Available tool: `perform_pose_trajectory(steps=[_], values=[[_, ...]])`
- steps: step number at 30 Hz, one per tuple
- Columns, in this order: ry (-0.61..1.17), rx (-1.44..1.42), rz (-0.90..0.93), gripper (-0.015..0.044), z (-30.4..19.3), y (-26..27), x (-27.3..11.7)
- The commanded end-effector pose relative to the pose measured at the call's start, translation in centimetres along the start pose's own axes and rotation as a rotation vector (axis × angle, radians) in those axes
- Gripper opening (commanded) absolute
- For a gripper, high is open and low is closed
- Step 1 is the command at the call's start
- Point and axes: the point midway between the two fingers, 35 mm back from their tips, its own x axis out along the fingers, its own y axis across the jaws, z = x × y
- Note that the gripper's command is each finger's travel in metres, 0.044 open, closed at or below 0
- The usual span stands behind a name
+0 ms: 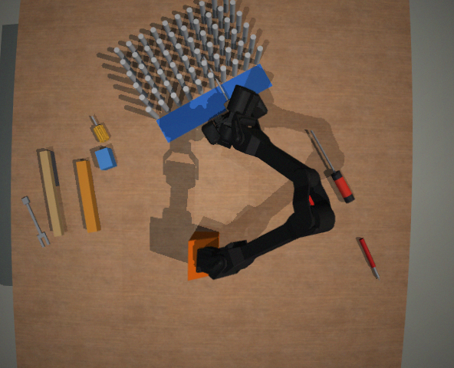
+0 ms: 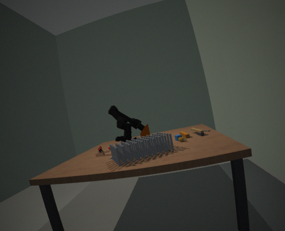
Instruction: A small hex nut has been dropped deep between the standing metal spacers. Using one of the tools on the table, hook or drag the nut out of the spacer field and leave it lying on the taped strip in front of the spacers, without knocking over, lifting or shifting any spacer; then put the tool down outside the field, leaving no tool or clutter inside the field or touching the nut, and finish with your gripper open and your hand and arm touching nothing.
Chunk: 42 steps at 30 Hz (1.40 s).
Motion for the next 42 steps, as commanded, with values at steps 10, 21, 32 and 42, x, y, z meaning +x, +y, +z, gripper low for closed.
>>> perform_pose_trajectory(steps=[10, 21, 32, 42], values=[[0.0, -0.004, 0.001, 0.0, 0.9, 0.1, -0.3], [-0.001, -0.005, 0.001, 0.0, 1.6, 0.1, -0.5], [-0.002, -0.005, 0.001, 0.0, 2.2, 0.1, -0.7], [-0.002, -0.005, 0.001, 0.0, 2.8, 0.1, -0.8]])
